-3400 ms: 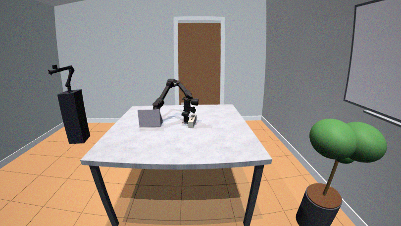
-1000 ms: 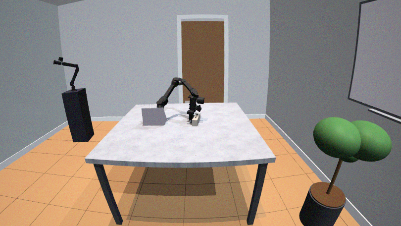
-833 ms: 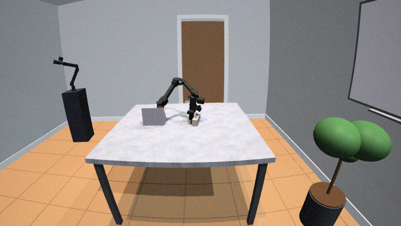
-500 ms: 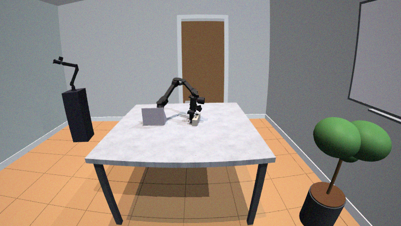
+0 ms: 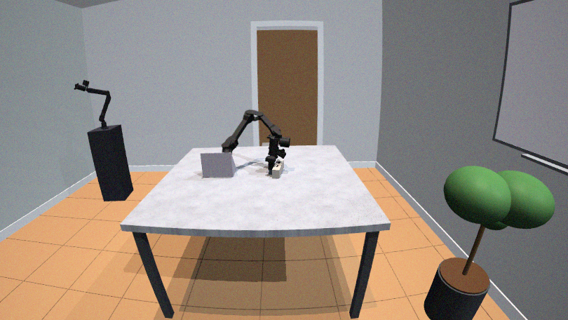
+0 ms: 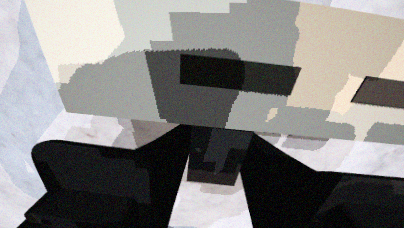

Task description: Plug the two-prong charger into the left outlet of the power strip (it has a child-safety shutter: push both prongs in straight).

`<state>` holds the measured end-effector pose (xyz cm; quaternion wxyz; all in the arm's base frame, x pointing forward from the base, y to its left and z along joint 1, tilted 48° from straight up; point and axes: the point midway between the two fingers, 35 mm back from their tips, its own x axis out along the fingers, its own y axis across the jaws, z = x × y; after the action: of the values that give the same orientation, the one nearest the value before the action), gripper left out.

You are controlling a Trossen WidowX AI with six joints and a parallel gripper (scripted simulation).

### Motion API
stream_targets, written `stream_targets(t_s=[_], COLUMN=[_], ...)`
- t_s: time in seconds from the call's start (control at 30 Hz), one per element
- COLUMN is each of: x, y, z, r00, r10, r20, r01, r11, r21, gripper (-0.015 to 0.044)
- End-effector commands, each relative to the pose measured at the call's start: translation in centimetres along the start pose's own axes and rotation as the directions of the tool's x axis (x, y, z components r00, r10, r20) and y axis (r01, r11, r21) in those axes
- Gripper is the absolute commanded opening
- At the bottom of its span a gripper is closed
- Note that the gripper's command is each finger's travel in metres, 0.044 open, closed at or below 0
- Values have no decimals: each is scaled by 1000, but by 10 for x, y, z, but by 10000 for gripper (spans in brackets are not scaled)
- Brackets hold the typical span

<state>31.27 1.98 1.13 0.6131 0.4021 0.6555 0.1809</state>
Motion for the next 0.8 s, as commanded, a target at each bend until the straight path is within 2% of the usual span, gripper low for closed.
stream_targets(t_s=[0.0, 0.77], x=[-1, -1], y=[1, 1], z=[7, 4], r00=[1000, 1000], r10=[0, 0], r20=[22, 22], r01=[0, 1], r11=[1000, 1000], r21=[-21, -21], gripper=[0, 0])
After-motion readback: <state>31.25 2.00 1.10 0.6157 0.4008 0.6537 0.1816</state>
